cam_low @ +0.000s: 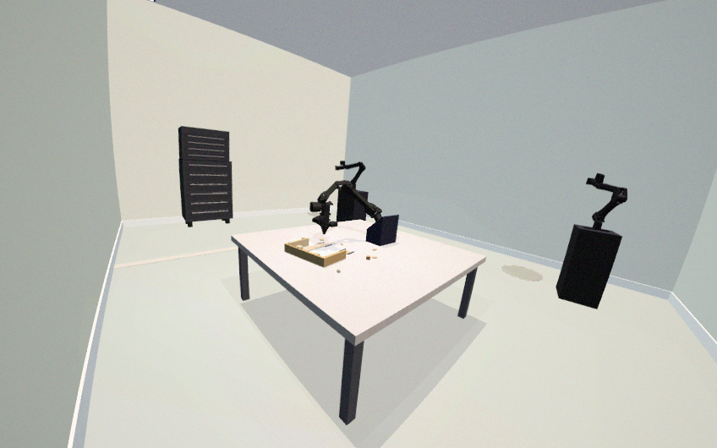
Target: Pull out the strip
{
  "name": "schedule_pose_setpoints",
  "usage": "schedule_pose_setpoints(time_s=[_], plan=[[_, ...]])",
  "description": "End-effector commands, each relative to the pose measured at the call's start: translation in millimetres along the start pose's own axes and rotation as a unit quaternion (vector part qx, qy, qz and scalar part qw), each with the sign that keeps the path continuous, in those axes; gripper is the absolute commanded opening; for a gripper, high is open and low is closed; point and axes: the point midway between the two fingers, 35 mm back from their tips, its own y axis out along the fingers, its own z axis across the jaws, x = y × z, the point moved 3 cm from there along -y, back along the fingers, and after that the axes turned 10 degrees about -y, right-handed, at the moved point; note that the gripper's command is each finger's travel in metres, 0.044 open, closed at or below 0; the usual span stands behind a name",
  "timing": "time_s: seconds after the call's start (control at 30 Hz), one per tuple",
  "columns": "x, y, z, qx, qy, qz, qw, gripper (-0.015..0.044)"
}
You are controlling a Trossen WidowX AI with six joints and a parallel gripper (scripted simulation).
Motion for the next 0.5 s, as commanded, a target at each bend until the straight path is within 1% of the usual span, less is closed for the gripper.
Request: schedule_pose_setpoints(time_s=[0.0, 0.47], plan=[[1, 7, -1, 0.003, -0.001, 0.001, 1.000, 0.0000], [2, 30, -1, 0.003, -0.001, 0.001, 1.000, 0.0000]])
